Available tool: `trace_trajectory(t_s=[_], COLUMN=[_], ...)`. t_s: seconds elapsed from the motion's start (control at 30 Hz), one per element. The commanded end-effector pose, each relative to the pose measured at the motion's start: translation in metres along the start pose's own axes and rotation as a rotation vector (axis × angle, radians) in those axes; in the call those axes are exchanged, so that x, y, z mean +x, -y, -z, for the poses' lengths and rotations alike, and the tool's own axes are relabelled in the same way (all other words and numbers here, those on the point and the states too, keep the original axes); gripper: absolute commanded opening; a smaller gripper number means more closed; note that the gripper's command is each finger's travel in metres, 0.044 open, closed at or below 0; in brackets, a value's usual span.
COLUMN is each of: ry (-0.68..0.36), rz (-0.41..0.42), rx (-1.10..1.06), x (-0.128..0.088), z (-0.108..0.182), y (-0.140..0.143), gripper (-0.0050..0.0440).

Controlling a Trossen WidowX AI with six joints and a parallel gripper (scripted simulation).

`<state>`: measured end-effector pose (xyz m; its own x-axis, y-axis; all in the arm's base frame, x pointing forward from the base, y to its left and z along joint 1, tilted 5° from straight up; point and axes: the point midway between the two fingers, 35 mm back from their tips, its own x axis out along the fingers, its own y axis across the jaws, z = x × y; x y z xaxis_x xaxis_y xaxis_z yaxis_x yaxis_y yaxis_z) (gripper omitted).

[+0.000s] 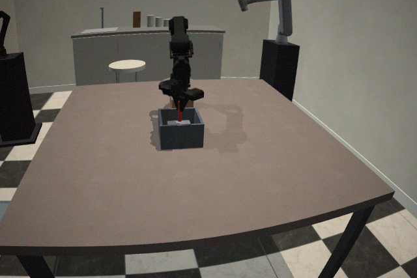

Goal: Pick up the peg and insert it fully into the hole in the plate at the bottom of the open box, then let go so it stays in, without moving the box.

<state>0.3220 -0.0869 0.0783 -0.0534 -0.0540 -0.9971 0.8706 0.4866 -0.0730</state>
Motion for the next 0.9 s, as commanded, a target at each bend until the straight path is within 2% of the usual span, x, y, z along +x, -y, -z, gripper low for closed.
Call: trace_trajectory(t_s=[0.0,0.07,0.87], ry=[-0.005,-0.001,-0.005], rz=[0.011,0.002,0.011], rx=[-0.004,-0.001,-0.004], x=[0.006,0.002,0.024], z=[0.001,0.0,0.001], y=[0.002,0.0,0.002], gripper=[0.0,0.0,0.0])
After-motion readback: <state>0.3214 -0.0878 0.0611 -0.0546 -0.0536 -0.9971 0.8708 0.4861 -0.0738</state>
